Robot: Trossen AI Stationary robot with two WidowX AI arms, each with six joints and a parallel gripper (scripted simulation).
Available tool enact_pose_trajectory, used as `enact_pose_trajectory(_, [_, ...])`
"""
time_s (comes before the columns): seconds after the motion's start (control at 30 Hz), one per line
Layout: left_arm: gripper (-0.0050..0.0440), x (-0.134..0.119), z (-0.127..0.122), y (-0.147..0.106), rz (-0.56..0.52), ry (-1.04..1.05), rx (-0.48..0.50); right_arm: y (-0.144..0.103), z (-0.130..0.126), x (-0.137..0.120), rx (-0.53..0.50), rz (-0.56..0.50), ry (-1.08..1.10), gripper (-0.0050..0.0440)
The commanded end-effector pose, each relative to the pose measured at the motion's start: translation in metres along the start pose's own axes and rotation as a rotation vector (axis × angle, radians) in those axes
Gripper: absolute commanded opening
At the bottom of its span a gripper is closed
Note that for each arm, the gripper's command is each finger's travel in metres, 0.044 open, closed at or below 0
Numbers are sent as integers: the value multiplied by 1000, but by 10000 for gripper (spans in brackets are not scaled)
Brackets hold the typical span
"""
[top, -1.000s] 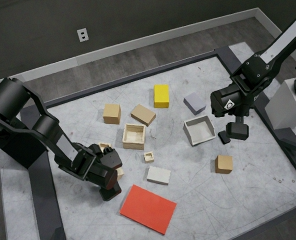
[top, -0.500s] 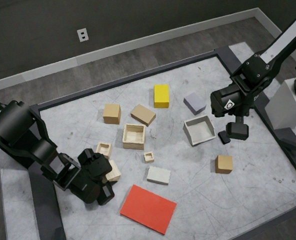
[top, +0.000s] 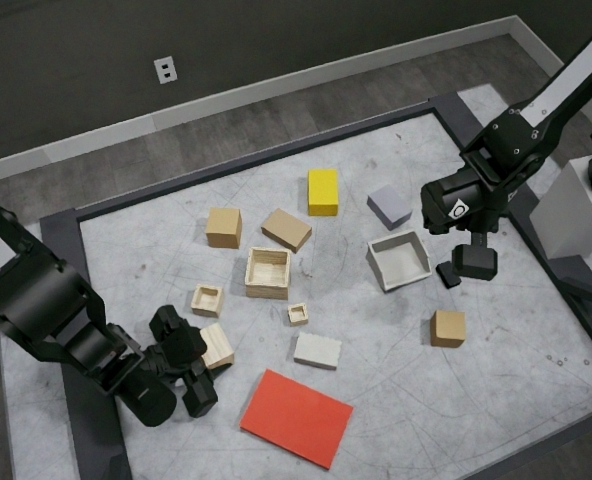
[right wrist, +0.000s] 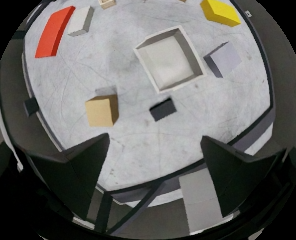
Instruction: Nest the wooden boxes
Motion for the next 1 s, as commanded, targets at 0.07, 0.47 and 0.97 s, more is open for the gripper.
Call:
enact_pose_trajectory(0.07, [-50, -13, 0, -1, -111, -6, -35, -6, 2, 3, 7, -23, 2, 400])
enact_pose_trajectory(0.47, [144, -15, -1, 2, -114, -17, -38, -6, 2, 3, 7, -23, 2, 400])
enact_pose_trajectory(0.97, [400, -15, -1, 2, -114, -17, -38, -6, 2, 3, 7, -23, 2, 400])
Point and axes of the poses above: on each arm, the point midway between the two fingers, 35 mm back from their tips, its own y axis out along the fingers, its own z axis across the jaws, x = y × z, the point moved 8 cm from there along -y, back along the fingers, and after that the axes turned 12 degrees about -y, right-handed, at the moved point
